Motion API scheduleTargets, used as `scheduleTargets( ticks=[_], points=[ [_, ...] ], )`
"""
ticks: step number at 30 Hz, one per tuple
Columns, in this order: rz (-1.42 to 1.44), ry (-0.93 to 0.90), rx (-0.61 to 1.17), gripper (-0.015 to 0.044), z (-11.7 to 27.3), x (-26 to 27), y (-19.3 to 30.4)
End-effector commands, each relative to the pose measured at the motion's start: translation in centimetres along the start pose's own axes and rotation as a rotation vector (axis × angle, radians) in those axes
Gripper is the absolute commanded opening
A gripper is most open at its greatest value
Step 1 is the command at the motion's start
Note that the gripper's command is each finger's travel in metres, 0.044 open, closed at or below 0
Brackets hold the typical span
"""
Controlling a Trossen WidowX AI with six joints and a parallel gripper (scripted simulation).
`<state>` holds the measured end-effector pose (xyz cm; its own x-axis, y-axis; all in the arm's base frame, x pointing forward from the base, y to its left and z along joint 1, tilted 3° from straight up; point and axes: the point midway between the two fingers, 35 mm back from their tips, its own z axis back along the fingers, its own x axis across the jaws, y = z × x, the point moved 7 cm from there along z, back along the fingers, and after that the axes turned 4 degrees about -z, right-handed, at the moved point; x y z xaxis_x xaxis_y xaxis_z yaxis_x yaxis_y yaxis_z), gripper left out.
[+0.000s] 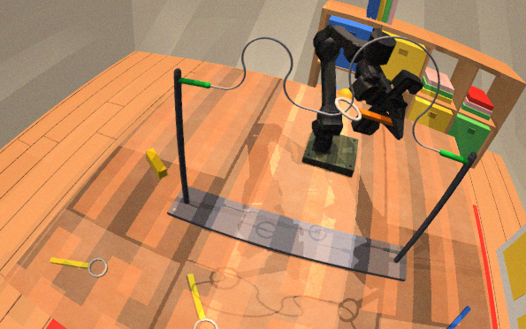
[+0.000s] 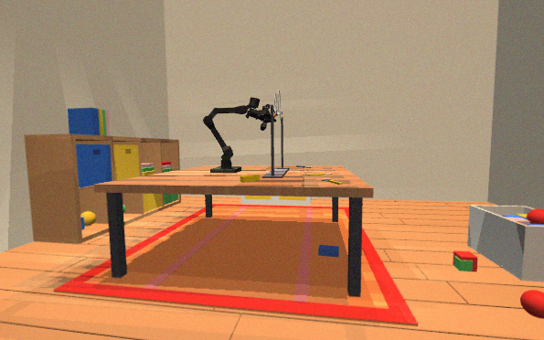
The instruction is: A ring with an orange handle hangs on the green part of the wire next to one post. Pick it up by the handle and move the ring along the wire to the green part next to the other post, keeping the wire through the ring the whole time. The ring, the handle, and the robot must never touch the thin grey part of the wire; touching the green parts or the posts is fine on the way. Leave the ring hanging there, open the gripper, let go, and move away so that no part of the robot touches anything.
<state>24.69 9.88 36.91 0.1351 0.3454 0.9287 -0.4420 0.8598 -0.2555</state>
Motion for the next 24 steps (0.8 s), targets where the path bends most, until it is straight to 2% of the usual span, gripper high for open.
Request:
scheduleTargets(
  ticks=[1,24],
  points=[
    [-0.069,-0.05,0.014,-0.015,0.3,1.3,0.0],
    [-0.377,-0.221,0.065,-0.015,1.5,5.2,-1.0]
  ],
)
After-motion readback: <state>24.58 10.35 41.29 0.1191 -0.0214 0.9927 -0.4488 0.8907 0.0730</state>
